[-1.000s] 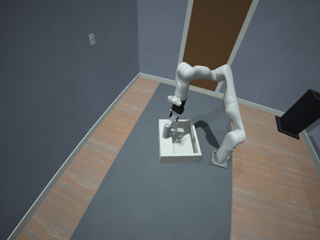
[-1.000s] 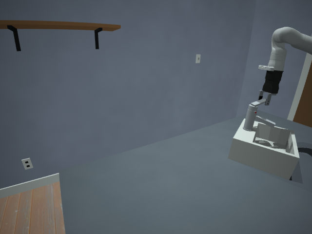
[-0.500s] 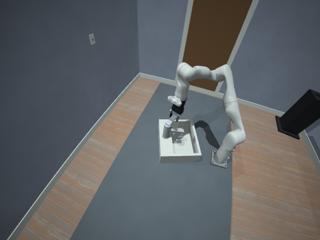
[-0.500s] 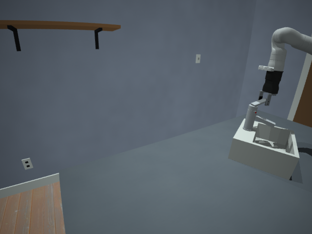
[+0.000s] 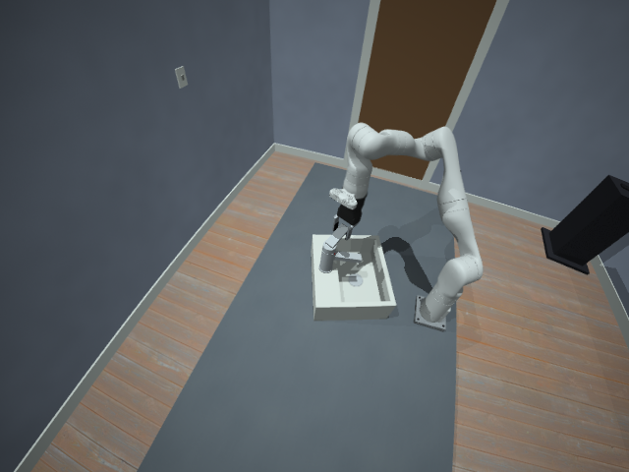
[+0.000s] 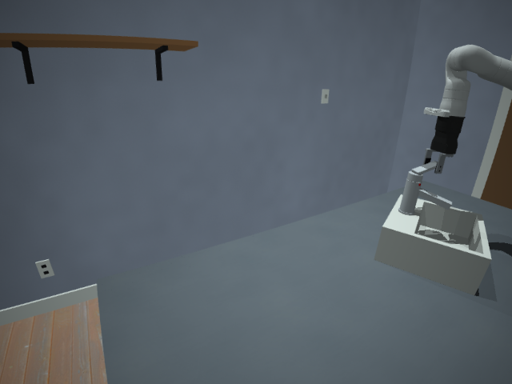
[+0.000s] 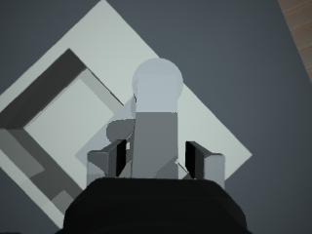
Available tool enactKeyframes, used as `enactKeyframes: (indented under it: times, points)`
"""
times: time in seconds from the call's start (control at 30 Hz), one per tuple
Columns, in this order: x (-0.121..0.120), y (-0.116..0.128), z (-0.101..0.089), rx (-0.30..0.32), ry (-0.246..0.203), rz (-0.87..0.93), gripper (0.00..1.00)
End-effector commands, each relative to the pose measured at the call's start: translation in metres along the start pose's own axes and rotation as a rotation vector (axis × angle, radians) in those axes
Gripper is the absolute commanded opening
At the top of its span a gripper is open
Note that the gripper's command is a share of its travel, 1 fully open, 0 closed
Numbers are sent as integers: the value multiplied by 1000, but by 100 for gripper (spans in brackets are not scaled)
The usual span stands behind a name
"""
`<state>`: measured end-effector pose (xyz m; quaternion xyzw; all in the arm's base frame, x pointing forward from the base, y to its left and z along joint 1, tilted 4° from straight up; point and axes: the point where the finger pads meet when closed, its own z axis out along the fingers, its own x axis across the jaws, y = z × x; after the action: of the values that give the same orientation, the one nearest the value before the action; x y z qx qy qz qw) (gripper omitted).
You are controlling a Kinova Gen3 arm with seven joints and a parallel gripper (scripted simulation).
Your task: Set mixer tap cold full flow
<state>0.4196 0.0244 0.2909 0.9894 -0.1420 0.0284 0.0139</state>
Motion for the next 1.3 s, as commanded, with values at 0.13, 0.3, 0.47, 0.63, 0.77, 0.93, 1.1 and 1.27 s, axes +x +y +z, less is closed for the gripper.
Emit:
enactKeyframes:
  times: [0.13, 0.3, 0.47, 0.63, 0.77, 0.93, 1.1, 1.27]
  points:
    - [0, 0, -1, 0, 1, 0, 100]
    - [0, 0, -1, 0, 1, 0, 100]
    - [0, 0, -1, 0, 1, 0, 0]
    - [0, 0, -1, 0, 1, 0, 0]
    - [0, 0, -1, 0, 1, 0, 0]
    - [0, 0, -1, 0, 1, 0, 0]
    - [0, 0, -1, 0, 1, 0, 0]
    - [0, 0, -1, 0, 1, 0, 0]
